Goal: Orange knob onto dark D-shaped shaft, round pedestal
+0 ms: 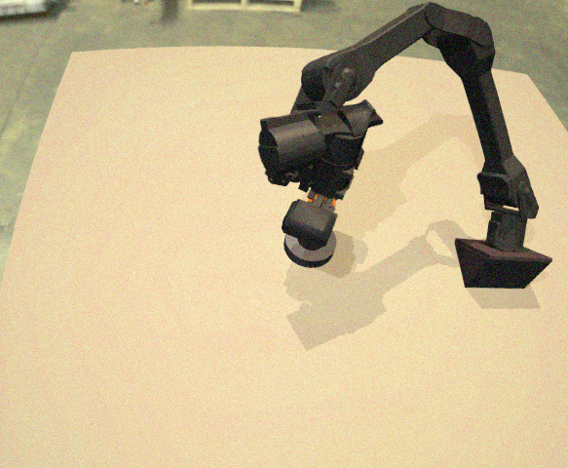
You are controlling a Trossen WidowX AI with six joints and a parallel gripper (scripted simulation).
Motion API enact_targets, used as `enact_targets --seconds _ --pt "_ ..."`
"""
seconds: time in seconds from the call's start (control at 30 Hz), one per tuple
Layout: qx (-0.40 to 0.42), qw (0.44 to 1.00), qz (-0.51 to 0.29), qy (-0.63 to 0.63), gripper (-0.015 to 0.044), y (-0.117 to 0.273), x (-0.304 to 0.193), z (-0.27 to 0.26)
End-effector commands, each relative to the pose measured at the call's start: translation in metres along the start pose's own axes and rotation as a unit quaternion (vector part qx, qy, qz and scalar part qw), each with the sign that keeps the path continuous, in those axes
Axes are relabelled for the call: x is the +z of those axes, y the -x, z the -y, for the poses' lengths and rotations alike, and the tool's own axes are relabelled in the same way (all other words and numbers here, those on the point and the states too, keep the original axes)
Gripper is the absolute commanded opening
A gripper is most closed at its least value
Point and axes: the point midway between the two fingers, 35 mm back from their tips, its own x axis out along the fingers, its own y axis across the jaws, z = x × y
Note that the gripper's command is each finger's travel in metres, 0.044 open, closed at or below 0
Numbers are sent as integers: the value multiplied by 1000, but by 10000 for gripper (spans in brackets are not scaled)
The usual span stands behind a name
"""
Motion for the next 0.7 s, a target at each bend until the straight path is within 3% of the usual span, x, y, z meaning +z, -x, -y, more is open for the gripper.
enact_targets --seconds 0.0,0.67 --pt "0 1000 -2 15 0 -3 -1 -1" --pt "0 999 -2 -46 0 -14 -1 1"
